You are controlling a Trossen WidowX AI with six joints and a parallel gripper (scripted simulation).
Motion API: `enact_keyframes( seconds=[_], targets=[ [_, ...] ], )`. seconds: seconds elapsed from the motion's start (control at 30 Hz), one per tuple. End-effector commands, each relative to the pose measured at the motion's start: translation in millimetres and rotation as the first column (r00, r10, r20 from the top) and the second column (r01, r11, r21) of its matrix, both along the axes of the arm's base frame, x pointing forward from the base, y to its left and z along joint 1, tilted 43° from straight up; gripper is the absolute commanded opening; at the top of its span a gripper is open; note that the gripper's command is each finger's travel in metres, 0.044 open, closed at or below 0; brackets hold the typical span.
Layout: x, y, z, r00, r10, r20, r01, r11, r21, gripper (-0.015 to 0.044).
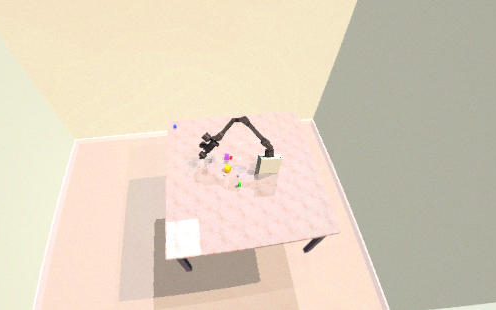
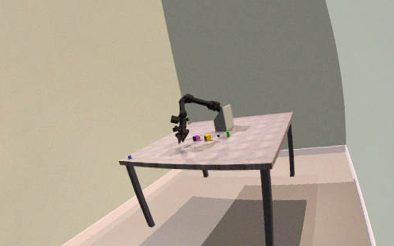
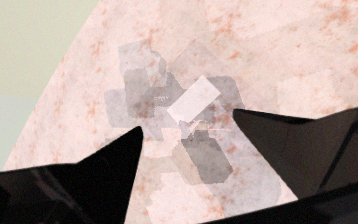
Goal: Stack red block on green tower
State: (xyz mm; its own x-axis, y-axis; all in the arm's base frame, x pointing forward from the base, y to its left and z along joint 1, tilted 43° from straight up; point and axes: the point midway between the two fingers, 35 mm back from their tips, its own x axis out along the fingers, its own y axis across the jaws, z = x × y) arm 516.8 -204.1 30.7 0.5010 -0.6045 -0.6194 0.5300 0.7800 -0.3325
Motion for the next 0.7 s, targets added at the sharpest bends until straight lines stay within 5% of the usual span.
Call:
enact_keyframes(
  seconds=[0.0, 0.47, 0.67],
  targets=[
    [-51, 12, 0, 0.983, -0.025, -0.182, 0.022, 1.000, -0.017, 0.0440],
    [-207, 44, 7, 0.771, -0.076, -0.632, 0.019, 0.995, -0.096, 0.0440],
    [-221, 46, 9, 0.743, -0.080, -0.664, 0.013, 0.994, -0.105, 0.0440]
  ],
)
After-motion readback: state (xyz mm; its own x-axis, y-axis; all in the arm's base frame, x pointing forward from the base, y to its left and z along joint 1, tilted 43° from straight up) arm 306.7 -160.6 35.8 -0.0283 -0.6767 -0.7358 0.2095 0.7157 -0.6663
